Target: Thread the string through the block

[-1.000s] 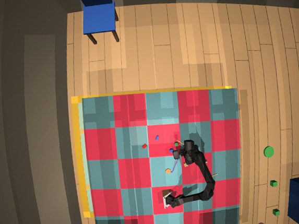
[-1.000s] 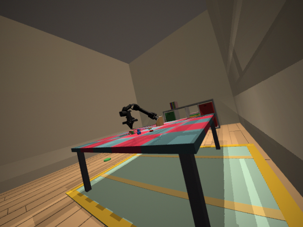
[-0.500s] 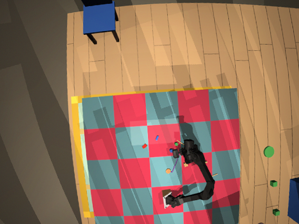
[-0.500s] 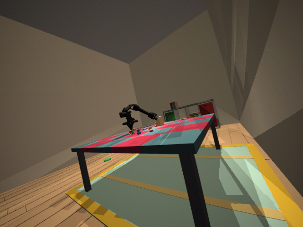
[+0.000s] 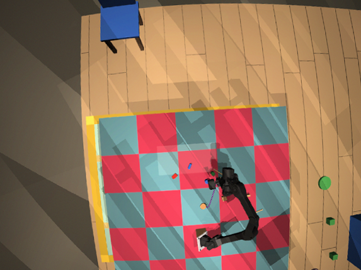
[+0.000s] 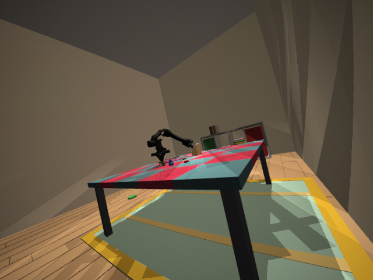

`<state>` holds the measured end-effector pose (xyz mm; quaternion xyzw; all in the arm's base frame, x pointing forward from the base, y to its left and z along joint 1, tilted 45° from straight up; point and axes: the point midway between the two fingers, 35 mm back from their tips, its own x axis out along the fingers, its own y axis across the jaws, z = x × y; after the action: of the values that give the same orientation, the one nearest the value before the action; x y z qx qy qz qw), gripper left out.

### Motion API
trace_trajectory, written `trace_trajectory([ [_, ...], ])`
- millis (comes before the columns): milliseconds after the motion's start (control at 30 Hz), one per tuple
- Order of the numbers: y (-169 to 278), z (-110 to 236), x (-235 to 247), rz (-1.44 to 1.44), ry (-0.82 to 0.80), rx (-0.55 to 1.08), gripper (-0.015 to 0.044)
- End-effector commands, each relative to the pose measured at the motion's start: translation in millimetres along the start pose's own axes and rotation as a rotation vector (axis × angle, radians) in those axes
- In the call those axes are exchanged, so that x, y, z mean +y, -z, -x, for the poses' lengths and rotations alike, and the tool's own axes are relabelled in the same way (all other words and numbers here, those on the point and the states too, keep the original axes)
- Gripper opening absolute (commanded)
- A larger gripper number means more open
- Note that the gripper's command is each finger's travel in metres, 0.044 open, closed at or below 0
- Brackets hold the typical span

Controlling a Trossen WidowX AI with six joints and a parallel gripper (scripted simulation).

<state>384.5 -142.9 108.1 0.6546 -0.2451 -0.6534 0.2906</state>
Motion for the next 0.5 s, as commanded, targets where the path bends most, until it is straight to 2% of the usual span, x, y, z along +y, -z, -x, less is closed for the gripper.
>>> trace_trajectory([
  [0, 0.1, -6.6, 0.0, 0.002, -0.003, 0.001, 0.0],
  [467, -4.7, -13.5, 0.4, 0.003, -0.004, 0.0, 0.0],
])
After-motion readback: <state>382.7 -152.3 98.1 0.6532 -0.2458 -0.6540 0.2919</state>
